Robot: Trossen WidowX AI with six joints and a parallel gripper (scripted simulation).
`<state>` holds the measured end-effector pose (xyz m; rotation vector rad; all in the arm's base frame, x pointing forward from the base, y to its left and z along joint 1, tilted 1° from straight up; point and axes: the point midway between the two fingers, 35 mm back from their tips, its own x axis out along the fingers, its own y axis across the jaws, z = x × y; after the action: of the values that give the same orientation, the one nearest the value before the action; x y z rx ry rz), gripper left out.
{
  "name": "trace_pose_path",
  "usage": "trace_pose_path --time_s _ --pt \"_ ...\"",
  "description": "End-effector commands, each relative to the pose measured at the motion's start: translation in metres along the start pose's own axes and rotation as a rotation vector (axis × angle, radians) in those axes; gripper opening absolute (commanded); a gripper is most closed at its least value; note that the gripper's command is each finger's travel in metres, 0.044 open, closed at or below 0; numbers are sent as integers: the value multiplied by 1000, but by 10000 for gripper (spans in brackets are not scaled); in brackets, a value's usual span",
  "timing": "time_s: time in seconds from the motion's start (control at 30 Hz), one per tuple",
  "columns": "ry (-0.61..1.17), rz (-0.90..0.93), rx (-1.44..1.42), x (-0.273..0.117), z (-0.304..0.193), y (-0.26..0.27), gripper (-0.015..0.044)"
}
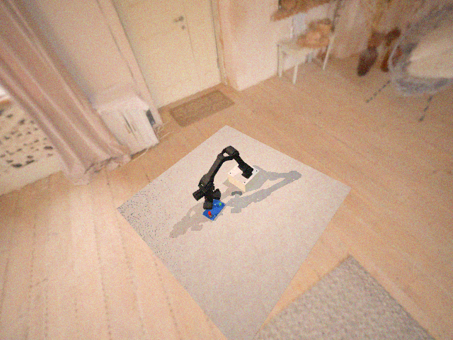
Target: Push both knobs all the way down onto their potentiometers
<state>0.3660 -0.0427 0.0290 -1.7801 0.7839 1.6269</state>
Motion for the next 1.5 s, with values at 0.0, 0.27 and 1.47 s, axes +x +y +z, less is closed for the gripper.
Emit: trace_pose_path --time_s 0.0,0.27,1.47 --pt "4 0 157 -3 -1 -3 0" --pt "1 -1 433 -5 -2 -7 0" --pt "-14 9 1685 -15 -5 -27 0"
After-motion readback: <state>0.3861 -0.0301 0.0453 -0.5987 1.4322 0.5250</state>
